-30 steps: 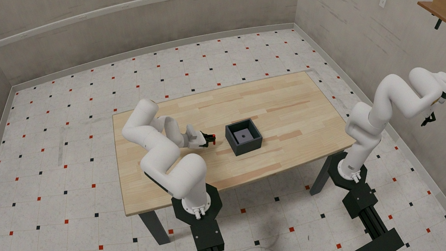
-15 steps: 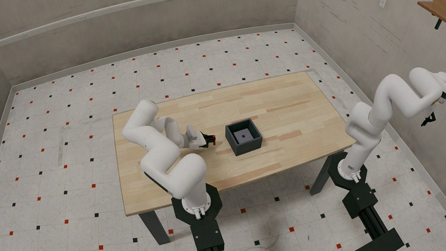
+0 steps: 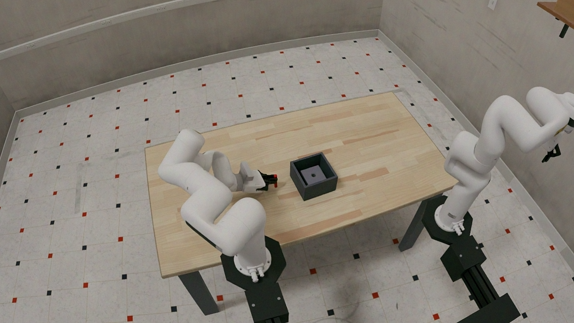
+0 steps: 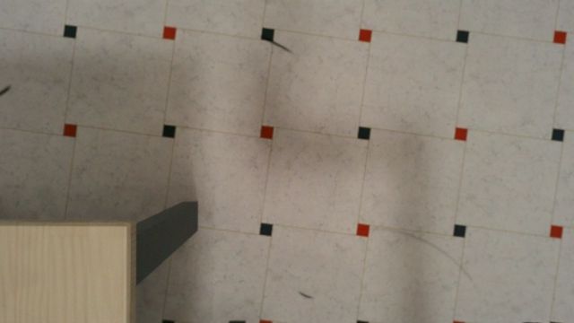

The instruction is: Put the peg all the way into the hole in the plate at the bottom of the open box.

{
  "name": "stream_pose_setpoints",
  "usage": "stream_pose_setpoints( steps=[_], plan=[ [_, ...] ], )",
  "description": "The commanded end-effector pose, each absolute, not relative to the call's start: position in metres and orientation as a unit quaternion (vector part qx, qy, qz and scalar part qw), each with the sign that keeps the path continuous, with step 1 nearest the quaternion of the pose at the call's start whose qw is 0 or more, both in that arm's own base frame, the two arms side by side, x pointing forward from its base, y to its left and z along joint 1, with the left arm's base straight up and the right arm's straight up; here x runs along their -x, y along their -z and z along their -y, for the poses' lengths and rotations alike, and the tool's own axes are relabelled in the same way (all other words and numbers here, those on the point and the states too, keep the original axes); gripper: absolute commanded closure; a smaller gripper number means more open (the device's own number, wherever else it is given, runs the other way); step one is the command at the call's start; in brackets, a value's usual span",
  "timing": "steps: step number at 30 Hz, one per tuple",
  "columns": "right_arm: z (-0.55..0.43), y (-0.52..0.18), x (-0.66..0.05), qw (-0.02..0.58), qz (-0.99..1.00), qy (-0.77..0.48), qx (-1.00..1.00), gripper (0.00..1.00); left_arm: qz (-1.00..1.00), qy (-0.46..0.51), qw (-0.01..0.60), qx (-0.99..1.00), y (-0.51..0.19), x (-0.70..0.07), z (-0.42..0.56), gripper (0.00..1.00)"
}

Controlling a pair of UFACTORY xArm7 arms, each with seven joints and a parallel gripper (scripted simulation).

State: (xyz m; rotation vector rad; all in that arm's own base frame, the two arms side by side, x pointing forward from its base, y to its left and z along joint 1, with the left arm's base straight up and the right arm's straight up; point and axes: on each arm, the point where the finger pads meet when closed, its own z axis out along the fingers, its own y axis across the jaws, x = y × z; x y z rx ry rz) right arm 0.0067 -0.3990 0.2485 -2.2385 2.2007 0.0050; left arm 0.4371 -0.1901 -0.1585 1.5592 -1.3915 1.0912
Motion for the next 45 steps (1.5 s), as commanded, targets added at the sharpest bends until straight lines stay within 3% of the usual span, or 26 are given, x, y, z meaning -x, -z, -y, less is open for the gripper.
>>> stream_pose_setpoints(
  steps=[1,13,14,45],
  plan=[
    [0.3999,-0.25,-0.0068,0.0,-0.701,0.0,0.713,0.0,0.546,-0.429,0.381,-0.61,0.1575,-0.4385,0.1905,1.0],
    [0.3999,-0.25,-0.0068,0.0,-0.701,0.0,0.713,0.0,0.546,-0.429,0.381,-0.61,0.1576,-0.4385,0.1905,1.0],
    [0.3999,-0.25,-0.0068,0.0,-0.701,0.0,0.713,0.0,0.546,-0.429,0.381,-0.61,0.1576,-0.4385,0.1905,0.56],
    [0.3999,-0.25,-0.0068,0.0,-0.701,0.0,0.713,0.0,0.546,-0.429,0.381,-0.61,0.1576,-0.4385,0.1905,0.56]
  ],
)
